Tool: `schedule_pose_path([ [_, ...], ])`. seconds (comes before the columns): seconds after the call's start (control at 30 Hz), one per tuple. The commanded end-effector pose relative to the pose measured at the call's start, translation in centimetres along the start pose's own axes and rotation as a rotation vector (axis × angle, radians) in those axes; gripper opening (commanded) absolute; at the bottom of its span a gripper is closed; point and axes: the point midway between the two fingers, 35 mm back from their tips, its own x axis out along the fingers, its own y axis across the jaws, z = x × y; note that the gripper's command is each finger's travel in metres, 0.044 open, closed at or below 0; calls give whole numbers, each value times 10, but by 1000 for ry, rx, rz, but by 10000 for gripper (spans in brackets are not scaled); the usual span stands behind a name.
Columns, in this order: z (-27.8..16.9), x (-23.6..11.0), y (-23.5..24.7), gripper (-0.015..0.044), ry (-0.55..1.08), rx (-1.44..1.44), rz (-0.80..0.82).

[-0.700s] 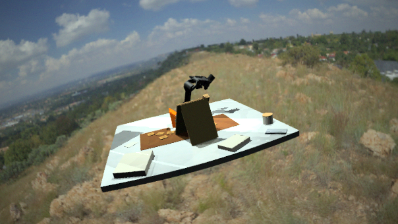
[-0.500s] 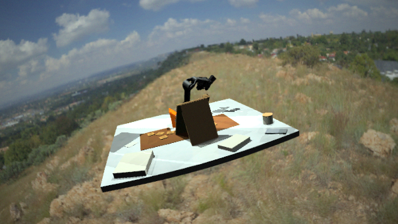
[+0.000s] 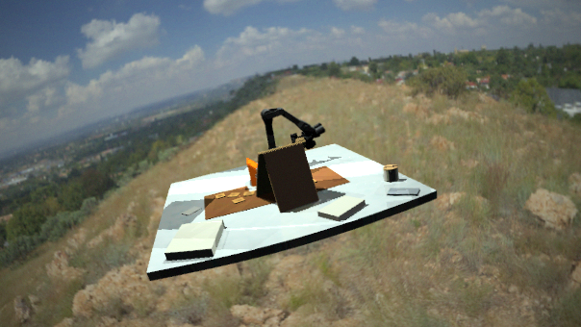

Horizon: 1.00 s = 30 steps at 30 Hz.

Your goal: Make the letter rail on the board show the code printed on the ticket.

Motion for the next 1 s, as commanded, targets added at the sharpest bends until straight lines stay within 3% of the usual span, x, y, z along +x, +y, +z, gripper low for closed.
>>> schedule_pose_path([
  [0.0, 51, -30, 9, 440, -191, -77, 108],
  [0.43, 140, -162, -2, 440, -776, -240, 309],
  [0.97, 146, -309, -100, 440, -1459, -352, 309],
])
